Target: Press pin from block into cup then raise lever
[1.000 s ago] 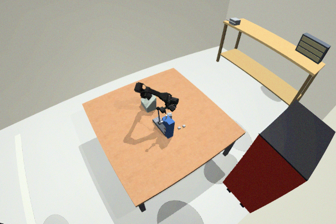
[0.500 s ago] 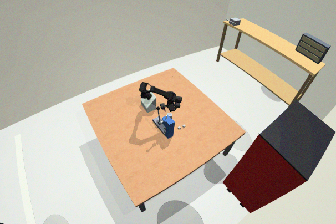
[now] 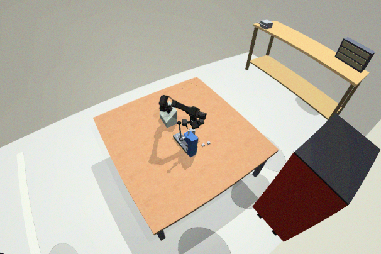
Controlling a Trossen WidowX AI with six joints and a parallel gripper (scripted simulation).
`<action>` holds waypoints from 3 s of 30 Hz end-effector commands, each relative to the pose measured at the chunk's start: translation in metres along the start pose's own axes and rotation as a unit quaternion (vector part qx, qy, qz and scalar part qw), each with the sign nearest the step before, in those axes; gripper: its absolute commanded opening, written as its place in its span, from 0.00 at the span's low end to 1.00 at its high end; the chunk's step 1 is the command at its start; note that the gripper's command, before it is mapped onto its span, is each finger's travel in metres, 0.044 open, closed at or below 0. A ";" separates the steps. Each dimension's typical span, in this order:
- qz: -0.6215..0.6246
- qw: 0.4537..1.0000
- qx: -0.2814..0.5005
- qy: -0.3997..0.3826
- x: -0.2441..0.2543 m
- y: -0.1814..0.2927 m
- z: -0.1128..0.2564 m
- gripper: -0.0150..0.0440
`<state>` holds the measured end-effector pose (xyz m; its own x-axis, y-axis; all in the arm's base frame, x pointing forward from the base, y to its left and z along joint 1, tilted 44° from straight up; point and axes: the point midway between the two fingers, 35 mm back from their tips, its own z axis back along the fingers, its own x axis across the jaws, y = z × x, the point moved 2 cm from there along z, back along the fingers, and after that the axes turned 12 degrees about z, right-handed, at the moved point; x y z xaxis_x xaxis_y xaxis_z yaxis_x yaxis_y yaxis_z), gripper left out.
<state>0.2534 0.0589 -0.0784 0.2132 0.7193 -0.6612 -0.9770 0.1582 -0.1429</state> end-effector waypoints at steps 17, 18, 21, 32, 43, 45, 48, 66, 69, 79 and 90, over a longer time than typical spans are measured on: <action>0.002 1.000 0.000 0.003 -0.001 0.000 -0.033 1.00; 0.002 1.000 0.000 0.004 -0.001 0.000 -0.035 1.00; 0.002 1.000 0.000 0.004 -0.001 0.000 -0.039 1.00; 0.002 1.000 0.000 0.005 -0.002 0.001 -0.056 1.00; 0.002 1.000 0.000 0.005 -0.002 0.001 -0.056 0.59; 0.002 1.000 0.000 0.005 -0.002 0.001 -0.056 0.57; 0.002 1.000 0.000 0.005 -0.002 0.001 -0.056 0.53; 0.003 1.000 0.001 0.002 -0.001 0.002 0.040 0.25; 0.003 1.000 0.001 0.002 -0.001 0.001 0.040 0.25; 0.004 1.000 0.000 0.002 -0.042 -0.004 0.057 0.25; 0.006 1.000 -0.001 0.003 -0.089 -0.003 0.072 0.25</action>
<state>0.2418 0.0505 0.0227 0.2064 0.7195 -0.6631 -0.9785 0.1541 -0.1374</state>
